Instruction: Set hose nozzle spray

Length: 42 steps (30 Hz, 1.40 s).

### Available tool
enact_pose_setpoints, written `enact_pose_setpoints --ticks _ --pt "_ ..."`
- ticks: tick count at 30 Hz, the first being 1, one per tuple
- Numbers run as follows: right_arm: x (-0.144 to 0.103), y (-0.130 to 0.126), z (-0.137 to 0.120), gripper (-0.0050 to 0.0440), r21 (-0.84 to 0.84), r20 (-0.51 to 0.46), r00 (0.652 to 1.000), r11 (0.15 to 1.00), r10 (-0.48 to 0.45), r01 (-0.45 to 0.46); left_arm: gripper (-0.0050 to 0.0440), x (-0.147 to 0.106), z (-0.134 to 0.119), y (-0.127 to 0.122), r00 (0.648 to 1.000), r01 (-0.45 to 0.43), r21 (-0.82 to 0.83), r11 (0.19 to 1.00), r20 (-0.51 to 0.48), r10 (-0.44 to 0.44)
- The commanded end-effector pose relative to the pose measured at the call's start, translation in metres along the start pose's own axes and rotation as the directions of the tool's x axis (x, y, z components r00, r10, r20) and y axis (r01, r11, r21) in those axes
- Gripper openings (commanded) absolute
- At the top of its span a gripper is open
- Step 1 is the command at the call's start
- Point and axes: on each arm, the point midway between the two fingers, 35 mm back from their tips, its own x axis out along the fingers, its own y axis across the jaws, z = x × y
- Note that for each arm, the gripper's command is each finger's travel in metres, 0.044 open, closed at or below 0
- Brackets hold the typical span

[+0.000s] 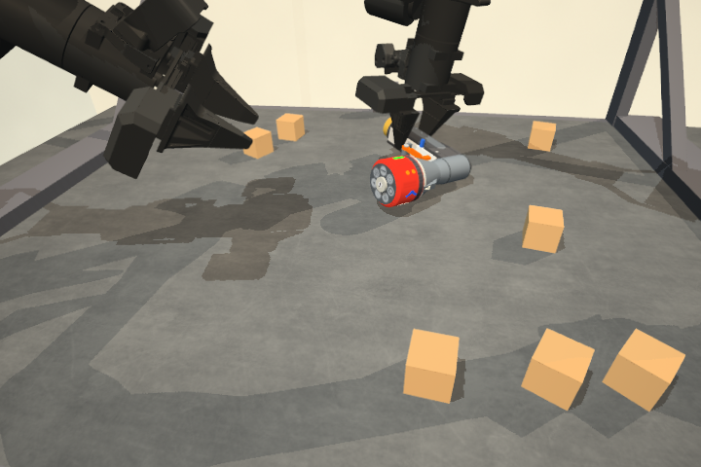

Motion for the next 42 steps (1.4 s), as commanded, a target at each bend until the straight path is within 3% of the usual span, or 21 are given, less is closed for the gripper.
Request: enact_pose_setpoints --ticks 1,5,10,13,14,42 --pt "-0.0032 0.0002 0.0101 0.0179 -0.004 0.028 1.0 1.0 0.002 -0.002 0.017 -0.0041 0.0123 0.0091 0.998 -0.012 -0.021 1.0 -0.057 0.011" --pt "-0.0032 0.0002 0.0101 0.0179 -0.004 0.028 1.0 1.0 0.002 -0.002 0.017 -0.0038 0.0097 0.0072 0.999 -0.008 -0.016 1.0 -0.048 0.008" --pt "-0.0032 0.0002 0.0101 0.0179 -0.004 0.028 1.0 1.0 0.002 -0.002 0.017 0.0048 0.0174 0.0101 0.988 -0.015 -0.022 1.0 -0.157 0.011" --pt "-0.0032 0.0002 0.0101 0.0179 -0.004 0.028 1.0 1.0 0.002 -0.002 0.017 0.0033 0.012 0.0072 0.992 -0.01 -0.017 1.0 -0.129 0.008" --pt "-0.0032 0.0002 0.0101 0.0179 -0.004 0.028 1.0 1.0 0.002 -0.002 0.0238 0.0032 0.013 0.0077 0.992 -0.011 -0.017 1.0 -0.129 0.008" --pt "-0.0032 0.0002 0.0101 0.0179 -0.004 0.028 1.0 1.0 0.002 -0.002 0.0238 0.0032 0.0131 0.0077 0.992 -0.01 -0.017 1.0 -0.128 0.008"
